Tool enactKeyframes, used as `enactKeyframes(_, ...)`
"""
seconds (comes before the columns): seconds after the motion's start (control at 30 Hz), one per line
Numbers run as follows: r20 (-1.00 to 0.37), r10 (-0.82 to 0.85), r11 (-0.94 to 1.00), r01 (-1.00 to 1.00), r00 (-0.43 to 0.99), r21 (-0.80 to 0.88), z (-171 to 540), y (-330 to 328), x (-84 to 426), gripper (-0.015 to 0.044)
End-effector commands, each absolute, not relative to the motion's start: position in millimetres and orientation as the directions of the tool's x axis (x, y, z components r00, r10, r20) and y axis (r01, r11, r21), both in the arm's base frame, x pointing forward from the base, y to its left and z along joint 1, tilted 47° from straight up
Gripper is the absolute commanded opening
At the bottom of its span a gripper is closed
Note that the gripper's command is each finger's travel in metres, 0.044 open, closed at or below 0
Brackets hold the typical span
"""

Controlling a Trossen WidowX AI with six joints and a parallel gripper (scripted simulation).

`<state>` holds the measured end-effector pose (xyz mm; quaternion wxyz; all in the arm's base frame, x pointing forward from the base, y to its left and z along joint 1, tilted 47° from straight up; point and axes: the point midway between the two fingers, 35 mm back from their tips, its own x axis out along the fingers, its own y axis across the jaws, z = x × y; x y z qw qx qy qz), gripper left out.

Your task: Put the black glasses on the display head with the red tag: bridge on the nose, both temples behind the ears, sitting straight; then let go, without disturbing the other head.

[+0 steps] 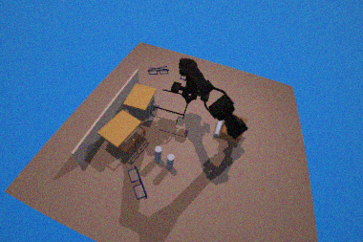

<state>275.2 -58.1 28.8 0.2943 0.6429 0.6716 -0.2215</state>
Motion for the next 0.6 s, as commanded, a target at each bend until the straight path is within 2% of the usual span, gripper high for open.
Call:
enactKeyframes(0.0,-0.673,0.739,0.078,0.994,-0.006,0.076,24.9,-54.4,274.7,0.0)
enactKeyframes(0.57,-0.68,0.733,0.081,0.994,-0.009,0.074,9.3,-41.2,275.2,0.0)
